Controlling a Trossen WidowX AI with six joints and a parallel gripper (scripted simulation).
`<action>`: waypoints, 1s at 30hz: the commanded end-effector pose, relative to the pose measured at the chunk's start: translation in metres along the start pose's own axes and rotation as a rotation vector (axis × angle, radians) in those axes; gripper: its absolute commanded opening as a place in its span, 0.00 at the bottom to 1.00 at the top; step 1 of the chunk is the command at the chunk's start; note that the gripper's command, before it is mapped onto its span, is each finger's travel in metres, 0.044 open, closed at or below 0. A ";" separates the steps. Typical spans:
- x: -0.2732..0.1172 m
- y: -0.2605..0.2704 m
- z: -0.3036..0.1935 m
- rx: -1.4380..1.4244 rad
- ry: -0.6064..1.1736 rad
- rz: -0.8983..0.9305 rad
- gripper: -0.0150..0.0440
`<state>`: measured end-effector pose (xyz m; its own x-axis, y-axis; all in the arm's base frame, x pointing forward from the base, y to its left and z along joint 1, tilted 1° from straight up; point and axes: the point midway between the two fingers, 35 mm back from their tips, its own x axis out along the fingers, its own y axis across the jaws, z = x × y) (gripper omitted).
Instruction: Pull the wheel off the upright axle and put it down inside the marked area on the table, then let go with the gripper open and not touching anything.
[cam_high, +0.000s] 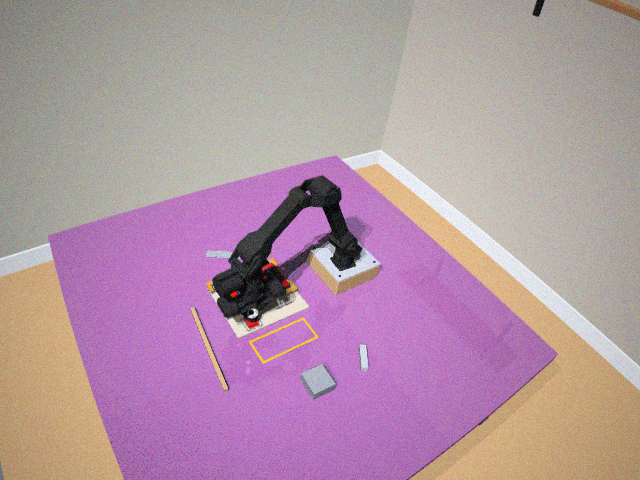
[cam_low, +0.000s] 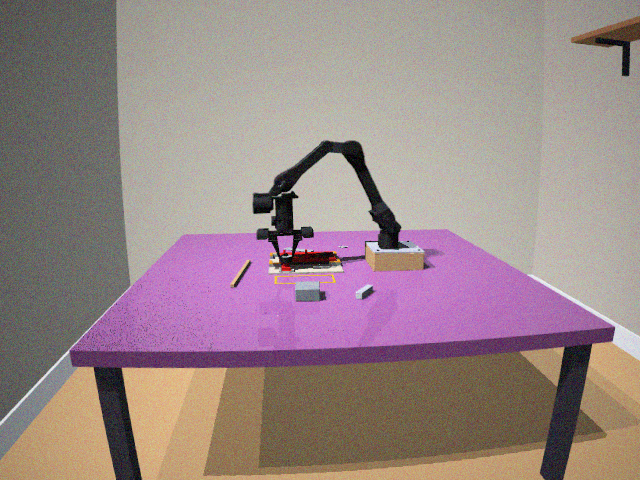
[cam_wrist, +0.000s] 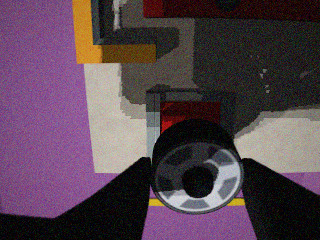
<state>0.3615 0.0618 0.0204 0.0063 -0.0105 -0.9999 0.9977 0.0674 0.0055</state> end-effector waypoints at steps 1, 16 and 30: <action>-0.013 0.000 0.000 0.000 0.002 0.012 0.25; -0.018 0.000 0.000 0.000 0.002 0.011 0.25; -0.022 0.000 0.000 0.000 0.003 0.010 0.25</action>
<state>0.3618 0.0619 0.0264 0.0009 -0.0110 -0.9999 0.9977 0.0673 0.0002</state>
